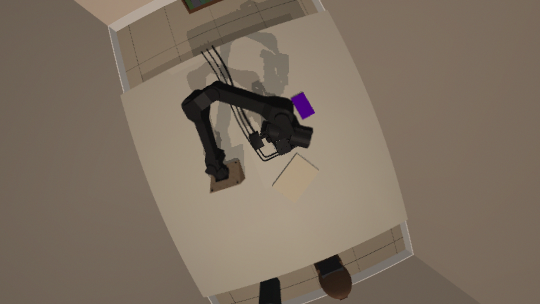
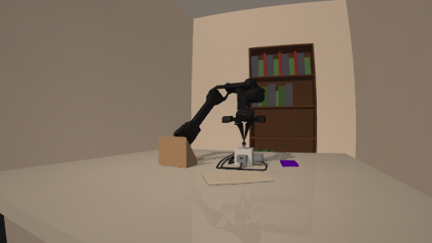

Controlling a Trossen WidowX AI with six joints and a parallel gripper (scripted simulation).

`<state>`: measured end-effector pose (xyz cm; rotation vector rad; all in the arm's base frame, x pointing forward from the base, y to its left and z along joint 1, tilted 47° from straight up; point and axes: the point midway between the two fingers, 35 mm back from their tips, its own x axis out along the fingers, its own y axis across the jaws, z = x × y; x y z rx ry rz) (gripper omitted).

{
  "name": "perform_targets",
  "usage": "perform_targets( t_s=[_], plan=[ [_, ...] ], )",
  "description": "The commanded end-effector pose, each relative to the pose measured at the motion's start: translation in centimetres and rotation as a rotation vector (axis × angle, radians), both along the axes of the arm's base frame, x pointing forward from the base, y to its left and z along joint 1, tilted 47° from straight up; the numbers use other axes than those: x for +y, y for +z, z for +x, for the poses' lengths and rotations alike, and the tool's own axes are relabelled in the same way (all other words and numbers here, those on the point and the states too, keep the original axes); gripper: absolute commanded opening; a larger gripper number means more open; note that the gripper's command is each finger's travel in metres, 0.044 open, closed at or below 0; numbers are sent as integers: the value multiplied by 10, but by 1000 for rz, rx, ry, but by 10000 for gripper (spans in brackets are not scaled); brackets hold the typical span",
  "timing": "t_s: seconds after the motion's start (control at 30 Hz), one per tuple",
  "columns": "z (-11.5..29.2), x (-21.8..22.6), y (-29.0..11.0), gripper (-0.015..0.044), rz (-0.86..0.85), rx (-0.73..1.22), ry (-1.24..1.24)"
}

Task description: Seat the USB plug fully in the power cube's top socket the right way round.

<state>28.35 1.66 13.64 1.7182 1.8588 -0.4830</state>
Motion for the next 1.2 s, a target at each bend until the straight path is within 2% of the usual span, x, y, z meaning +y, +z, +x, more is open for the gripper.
perform_targets(
  t_s=[0.0,1.17],
  plan=[
    [0,1,-1,0,5,3,-3],
    [0,4,-3,0,5,3,-3]
  ],
)
